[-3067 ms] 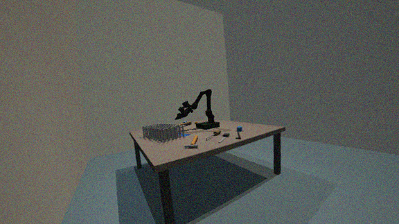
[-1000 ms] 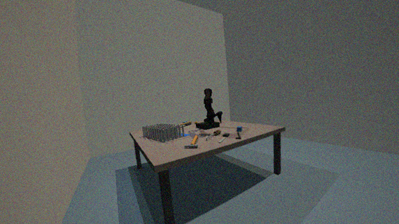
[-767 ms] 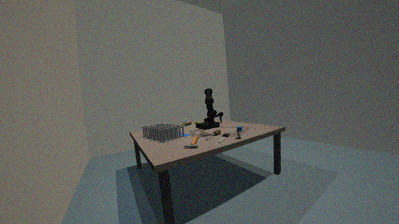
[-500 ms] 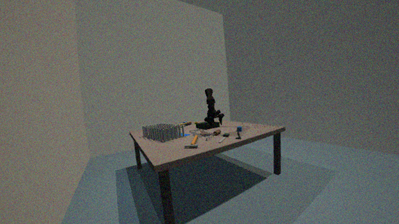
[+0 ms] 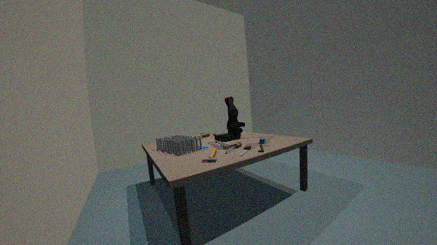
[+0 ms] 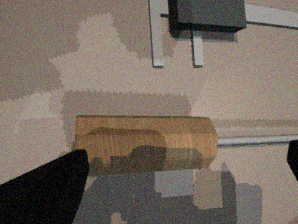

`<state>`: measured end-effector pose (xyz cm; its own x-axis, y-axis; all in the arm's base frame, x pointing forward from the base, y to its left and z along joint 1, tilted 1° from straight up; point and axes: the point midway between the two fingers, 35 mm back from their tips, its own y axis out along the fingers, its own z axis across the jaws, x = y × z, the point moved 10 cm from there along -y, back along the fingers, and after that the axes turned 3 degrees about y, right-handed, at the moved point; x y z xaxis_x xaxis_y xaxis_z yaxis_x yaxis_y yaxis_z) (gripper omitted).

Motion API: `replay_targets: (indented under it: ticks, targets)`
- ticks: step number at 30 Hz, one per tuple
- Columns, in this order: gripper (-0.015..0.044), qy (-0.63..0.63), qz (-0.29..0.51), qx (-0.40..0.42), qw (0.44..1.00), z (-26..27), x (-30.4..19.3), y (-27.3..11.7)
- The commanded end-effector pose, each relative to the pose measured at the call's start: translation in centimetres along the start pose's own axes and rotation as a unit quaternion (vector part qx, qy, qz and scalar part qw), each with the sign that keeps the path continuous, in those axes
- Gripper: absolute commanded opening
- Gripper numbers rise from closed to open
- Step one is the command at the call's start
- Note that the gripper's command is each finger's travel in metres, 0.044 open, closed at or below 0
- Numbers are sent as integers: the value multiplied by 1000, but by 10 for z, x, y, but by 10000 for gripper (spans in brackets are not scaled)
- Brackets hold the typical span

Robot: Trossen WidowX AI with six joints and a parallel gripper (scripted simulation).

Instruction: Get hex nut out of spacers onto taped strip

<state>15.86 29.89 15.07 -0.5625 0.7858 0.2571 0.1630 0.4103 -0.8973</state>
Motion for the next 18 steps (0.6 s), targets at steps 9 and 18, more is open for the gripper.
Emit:
replay_targets:
  ticks: [9,18]
  targets:
    - [440,-616,102,-84,777,34,7,-5]
    - [440,-642,108,-83,754,36,7,-5]
